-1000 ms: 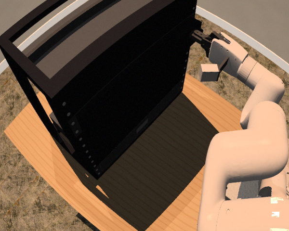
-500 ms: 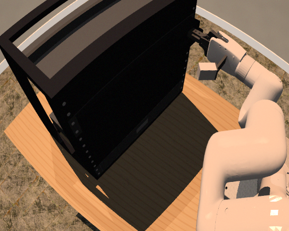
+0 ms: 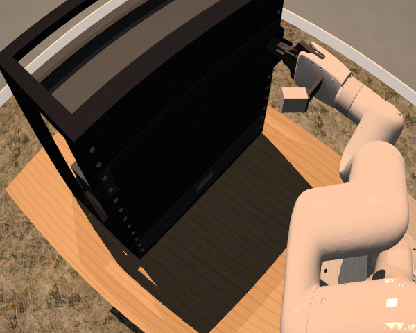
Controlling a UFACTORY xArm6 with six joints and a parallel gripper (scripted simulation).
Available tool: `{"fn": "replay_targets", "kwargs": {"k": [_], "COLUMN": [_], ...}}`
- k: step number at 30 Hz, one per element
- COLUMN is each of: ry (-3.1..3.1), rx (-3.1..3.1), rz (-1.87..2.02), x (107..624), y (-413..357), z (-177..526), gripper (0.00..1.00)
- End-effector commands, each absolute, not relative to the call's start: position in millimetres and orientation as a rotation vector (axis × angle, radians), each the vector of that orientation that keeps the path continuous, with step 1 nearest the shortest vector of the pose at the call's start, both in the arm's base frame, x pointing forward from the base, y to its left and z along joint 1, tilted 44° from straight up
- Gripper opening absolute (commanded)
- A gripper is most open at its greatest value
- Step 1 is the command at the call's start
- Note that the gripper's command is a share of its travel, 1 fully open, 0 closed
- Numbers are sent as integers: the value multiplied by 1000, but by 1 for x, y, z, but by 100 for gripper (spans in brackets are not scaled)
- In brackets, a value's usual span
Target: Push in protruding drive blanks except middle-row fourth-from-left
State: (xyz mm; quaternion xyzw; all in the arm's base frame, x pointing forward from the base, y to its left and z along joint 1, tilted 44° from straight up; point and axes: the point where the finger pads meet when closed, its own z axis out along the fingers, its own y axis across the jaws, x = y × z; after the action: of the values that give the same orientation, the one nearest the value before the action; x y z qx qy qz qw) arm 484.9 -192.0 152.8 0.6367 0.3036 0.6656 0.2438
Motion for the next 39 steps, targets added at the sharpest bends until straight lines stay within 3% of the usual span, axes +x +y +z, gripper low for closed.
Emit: {"fn": "replay_targets", "kwargs": {"k": [1,39], "ry": [829,829], "rx": [1735,1735], "rz": [1818,1818], "x": [486,494], "y": [-193,-192], "z": [154,154], "gripper": [0,0]}}
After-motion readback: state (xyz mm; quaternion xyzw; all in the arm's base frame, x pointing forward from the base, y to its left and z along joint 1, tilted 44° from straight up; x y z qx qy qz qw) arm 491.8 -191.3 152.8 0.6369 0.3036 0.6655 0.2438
